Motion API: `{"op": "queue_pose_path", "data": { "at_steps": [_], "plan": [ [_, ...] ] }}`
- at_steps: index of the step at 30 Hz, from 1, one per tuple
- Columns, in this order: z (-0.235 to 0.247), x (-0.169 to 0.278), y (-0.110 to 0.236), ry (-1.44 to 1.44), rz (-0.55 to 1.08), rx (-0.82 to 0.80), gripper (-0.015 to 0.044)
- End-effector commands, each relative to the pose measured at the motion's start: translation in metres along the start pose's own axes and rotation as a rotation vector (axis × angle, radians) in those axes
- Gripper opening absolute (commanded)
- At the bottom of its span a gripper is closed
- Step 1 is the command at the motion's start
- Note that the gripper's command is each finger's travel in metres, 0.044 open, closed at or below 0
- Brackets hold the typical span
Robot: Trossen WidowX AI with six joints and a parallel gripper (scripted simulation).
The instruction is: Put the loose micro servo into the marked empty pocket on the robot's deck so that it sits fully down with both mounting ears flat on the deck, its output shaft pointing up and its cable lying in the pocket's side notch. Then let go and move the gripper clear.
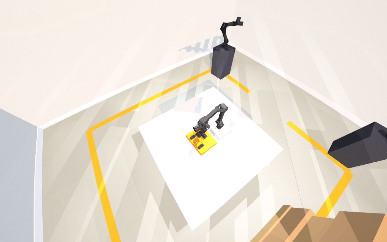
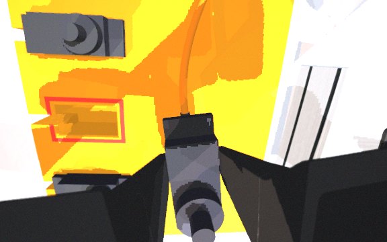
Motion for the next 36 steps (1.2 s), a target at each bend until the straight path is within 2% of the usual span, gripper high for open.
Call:
{"op": "queue_pose_path", "data": {
  "at_steps": [1,36],
  "plan": [
    [0.0005,0.0001,0.0003,0.138,-0.005,-0.001,0.0],
    [0.0014,0.0028,0.0002,1.356,-0.011,0.016,0.0]
  ]
}}
Point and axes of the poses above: the point midway between the two fingers, 35 mm back from their tips, its own y axis back along the fingers, its own z axis across the jaws, x = y × z, the point moved 5 cm from there along y, back along the fingers, and after that the axes turned 6 degrees about y, right-handed, at the moved point
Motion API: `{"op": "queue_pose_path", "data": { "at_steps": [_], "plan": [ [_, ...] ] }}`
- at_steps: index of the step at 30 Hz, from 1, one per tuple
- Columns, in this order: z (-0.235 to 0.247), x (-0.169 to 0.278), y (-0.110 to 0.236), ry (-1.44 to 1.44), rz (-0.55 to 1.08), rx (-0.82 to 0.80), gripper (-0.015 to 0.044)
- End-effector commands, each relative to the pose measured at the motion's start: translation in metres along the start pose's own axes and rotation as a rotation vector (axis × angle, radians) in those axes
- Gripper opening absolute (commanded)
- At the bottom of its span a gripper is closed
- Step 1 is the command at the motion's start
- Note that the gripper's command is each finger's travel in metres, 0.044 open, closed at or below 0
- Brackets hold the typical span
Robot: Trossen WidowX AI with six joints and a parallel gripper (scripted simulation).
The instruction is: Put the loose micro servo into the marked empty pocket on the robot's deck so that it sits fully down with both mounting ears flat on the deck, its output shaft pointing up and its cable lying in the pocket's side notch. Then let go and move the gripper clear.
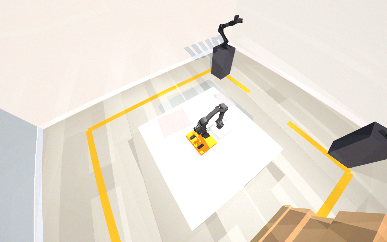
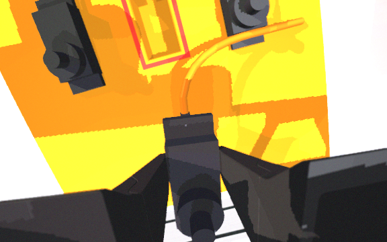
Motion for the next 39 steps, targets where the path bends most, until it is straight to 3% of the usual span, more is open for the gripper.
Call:
{"op": "queue_pose_path", "data": {
  "at_steps": [1,39],
  "plan": [
    [0.0002,-0.0004,0.0003,0.138,-0.001,0.005,0.0],
    [0.0032,-0.0003,0.0001,1.46,0.015,0.016,0.0]
  ]
}}
Point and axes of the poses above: the point midway between the two fingers, 35 mm back from their tips, its own y axis back along the fingers, its own z axis across the jaws, x = y × z, the point moved 5 cm from there along y, back along the fingers, and after that the axes turned 6 degrees about y, right-handed, at the moved point
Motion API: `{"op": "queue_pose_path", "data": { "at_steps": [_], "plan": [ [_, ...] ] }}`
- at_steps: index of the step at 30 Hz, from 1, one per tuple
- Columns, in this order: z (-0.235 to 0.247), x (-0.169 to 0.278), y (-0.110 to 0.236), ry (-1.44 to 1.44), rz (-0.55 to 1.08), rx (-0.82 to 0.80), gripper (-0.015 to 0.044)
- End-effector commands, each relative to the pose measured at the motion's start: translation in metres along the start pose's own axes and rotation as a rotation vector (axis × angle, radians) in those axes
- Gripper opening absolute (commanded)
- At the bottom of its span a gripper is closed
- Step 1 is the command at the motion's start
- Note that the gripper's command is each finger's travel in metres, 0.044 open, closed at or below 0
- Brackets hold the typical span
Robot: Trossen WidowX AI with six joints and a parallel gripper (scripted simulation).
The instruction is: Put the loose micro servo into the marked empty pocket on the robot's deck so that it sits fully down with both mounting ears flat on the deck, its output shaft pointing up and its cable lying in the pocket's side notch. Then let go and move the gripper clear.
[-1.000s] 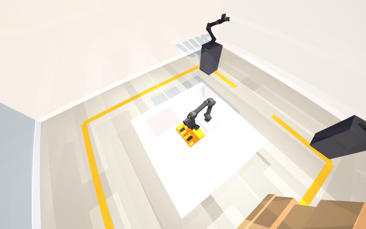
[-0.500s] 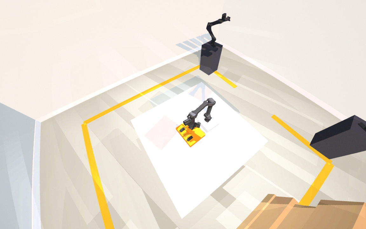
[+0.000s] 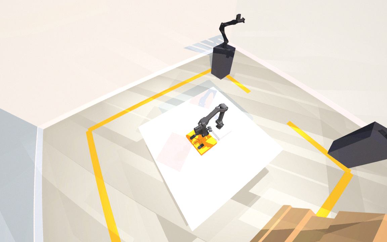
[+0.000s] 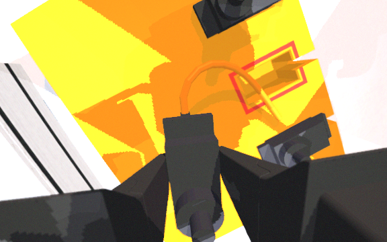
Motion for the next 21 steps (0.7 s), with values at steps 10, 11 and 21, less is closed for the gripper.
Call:
{"op": "queue_pose_path", "data": {
  "at_steps": [10,11,21],
  "plan": [
    [0.0,-0.0009,0.0003,0.452,0.009,0.0,0.0],
    [0.0,-0.0009,0.0004,0.486,0.01,0.0,0.0],
    [0.0002,-0.0017,0.0003,0.835,0.014,-0.003,0.0]
  ]
}}
Point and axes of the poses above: the point midway between the two fingers, 35 mm back from their tips, its own y axis back along the fingers, its own z axis across the jaws, x = y × z, the point moved 5 cm from there along y, back along the fingers, and after that the axes turned 6 degrees about y, right-handed, at the moved point
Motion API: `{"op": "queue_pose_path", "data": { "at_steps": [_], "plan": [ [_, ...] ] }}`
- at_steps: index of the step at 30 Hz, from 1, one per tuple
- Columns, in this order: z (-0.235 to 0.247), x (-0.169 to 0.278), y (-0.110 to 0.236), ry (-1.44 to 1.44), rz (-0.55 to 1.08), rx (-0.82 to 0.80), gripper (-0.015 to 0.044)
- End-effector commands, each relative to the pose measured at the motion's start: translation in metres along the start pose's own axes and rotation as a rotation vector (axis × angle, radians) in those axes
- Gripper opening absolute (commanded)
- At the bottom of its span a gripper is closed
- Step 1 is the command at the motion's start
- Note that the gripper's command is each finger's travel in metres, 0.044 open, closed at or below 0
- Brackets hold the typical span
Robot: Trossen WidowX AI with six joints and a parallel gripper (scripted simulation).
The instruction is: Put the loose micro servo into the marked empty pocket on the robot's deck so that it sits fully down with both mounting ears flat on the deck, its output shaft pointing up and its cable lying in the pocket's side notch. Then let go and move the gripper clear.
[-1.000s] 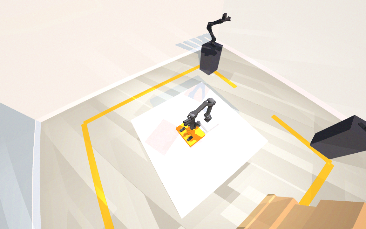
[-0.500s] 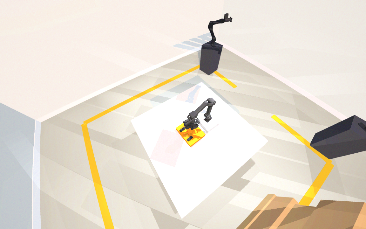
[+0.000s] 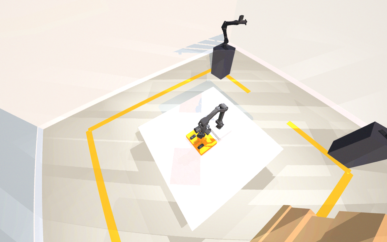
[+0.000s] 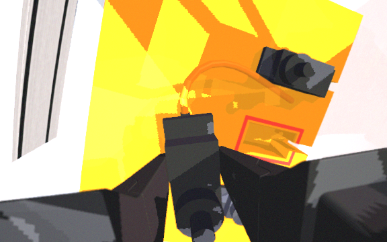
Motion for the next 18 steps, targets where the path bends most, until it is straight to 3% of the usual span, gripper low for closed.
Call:
{"op": "queue_pose_path", "data": {
  "at_steps": [1,18],
  "plan": [
    [-0.0002,-0.0001,0.0004,0.138,0.005,-0.003,0.0],
    [-0.0007,-0.0014,0.0004,0.73,0.007,-0.01,0.0]
  ]
}}
Point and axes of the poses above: the point midway between the two fingers, 35 mm back from their tips, its own y axis back along the fingers, its own z axis across the jaws, x = y × z, the point moved 5 cm from there along y, back along the fingers, and after that the axes turned 6 degrees about y, right-handed, at the moved point
